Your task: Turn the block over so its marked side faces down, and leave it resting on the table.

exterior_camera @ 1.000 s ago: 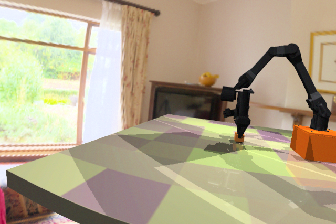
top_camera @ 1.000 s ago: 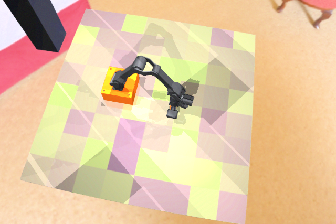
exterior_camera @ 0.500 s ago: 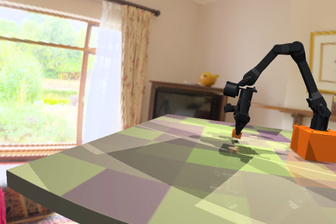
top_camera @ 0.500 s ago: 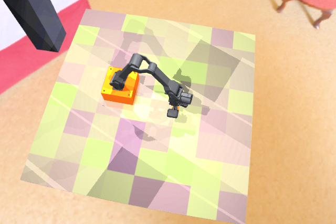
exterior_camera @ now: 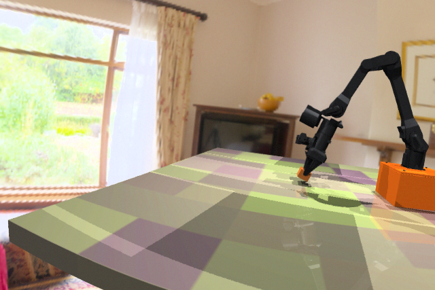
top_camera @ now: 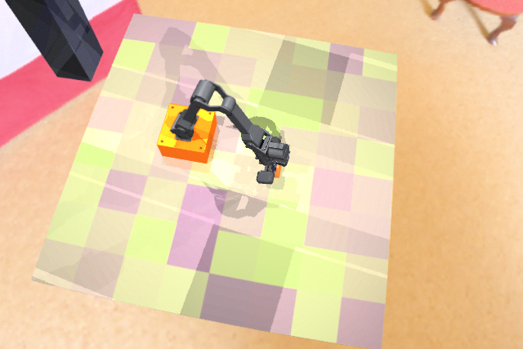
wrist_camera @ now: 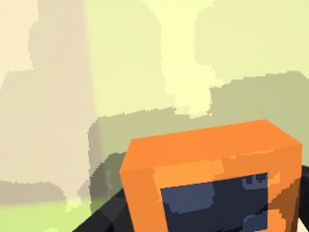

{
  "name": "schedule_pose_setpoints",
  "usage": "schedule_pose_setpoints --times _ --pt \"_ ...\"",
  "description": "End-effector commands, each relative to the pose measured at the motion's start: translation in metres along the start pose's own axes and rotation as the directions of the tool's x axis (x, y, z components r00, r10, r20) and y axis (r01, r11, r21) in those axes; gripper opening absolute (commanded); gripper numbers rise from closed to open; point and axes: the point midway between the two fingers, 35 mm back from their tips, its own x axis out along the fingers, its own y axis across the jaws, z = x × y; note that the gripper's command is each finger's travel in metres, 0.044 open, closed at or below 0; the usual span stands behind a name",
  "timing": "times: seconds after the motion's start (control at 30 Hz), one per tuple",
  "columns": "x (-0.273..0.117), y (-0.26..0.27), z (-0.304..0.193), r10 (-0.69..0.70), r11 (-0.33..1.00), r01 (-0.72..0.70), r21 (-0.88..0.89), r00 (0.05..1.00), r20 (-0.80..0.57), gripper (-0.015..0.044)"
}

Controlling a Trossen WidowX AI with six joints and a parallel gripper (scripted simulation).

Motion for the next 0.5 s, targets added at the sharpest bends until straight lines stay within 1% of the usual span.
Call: schedule_pose_setpoints --times 0.0,0.27,0.47 --pt "-0.0023 -0.0001 -0.0025 0.002 1.000 -0.002 -0.003 0.998 0.068 0.0000" --pt "-0.0082 0.0007 -0.0063 0.001 1.000 0.001 -0.008 0.981 0.193 0.0000" --pt "-0.0070 0.0006 -0.0062 0.001 1.000 0.001 -0.008 0.977 0.213 0.0000"
